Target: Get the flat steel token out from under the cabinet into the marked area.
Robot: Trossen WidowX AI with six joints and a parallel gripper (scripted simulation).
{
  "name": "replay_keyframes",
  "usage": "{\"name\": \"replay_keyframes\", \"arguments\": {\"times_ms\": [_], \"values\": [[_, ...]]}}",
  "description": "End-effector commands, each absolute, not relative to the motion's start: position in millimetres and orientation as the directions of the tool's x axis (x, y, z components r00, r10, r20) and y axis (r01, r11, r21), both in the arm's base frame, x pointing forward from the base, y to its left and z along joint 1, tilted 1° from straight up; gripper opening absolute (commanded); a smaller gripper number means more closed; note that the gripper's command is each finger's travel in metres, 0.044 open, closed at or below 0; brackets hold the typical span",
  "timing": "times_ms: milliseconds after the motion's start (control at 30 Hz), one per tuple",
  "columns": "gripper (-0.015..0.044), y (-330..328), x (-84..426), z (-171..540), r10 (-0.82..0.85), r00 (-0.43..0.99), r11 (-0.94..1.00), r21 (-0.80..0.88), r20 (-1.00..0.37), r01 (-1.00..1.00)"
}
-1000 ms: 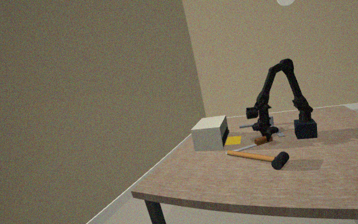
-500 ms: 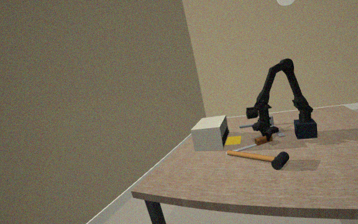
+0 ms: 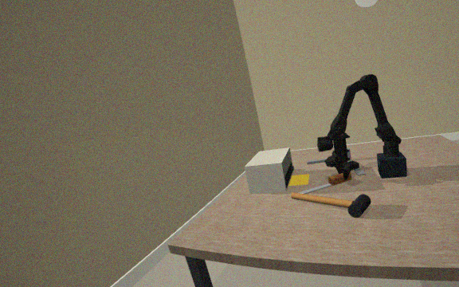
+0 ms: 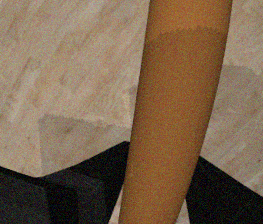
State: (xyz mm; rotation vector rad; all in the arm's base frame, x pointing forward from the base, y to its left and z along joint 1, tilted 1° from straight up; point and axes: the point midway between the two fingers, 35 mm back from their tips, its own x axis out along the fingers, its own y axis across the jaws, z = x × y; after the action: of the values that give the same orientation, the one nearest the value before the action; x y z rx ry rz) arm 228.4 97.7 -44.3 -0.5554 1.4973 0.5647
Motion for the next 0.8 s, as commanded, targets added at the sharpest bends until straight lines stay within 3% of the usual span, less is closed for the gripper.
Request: {"name": "replay_keyframes", "arguments": {"times_ms": [0, 767], "values": [[0.0000, 101.4, 226.5, -43.9, 0.006, -0.002, 0.753, 0.006, -1.000, -0.658], [0.0000, 112.3, 222.2, -43.6, 0.007, -0.003, 0.753, 0.007, -1.000, -0.658]]}}
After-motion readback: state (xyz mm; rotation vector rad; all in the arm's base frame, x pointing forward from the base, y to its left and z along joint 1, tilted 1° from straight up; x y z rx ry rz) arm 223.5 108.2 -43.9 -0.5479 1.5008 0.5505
